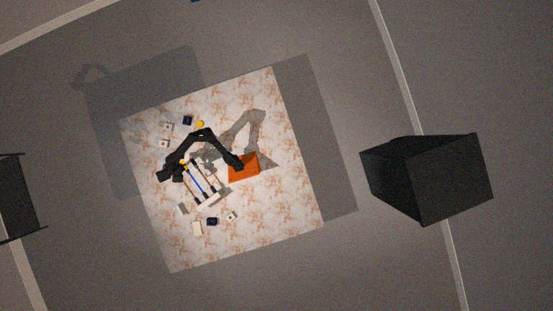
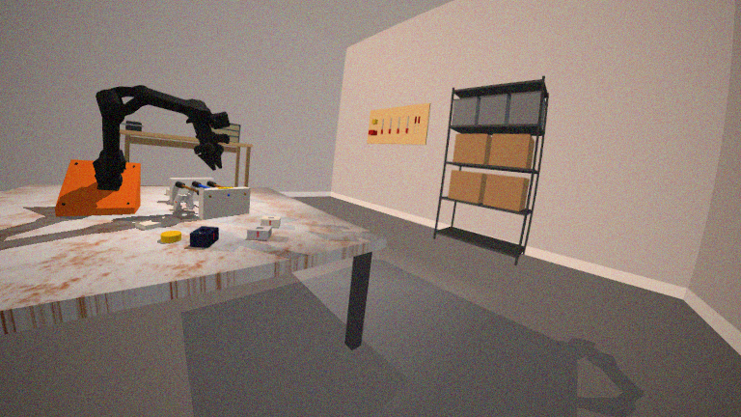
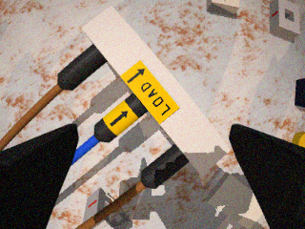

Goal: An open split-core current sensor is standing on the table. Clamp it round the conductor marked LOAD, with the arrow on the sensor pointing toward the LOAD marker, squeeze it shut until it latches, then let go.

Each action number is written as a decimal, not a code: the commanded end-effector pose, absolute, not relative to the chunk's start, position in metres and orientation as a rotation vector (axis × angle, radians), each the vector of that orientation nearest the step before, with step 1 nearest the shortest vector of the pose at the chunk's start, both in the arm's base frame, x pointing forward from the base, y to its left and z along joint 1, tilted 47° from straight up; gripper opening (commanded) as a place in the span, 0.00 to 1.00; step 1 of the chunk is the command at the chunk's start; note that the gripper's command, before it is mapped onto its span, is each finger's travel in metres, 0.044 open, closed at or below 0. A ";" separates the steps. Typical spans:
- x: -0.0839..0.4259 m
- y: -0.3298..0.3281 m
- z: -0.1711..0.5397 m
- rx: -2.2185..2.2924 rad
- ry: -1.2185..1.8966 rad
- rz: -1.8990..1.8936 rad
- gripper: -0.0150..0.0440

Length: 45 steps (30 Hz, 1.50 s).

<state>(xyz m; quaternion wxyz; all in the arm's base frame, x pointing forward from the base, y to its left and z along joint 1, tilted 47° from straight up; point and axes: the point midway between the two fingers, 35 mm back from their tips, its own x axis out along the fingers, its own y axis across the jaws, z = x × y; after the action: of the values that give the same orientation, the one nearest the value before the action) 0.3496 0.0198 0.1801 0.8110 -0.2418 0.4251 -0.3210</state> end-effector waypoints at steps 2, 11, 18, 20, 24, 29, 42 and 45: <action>0.351 0.021 0.179 -0.530 0.910 -0.691 1.00; 0.351 0.021 0.179 -0.530 0.910 -0.691 1.00; 0.308 0.026 0.133 -0.694 1.072 -0.517 0.73; 0.286 0.026 0.113 -0.766 1.140 -0.435 0.73; 0.240 0.022 0.074 -0.907 1.268 -0.264 0.73; 0.222 0.019 0.061 -0.957 1.312 -0.199 0.73; 0.228 0.012 0.051 -0.955 1.313 -0.197 0.73; 0.229 0.009 0.047 -0.955 1.313 -0.197 0.73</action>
<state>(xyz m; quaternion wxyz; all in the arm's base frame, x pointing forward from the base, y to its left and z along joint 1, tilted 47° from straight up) 0.2281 0.0124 0.0524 0.6854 -0.4258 0.5838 -0.0903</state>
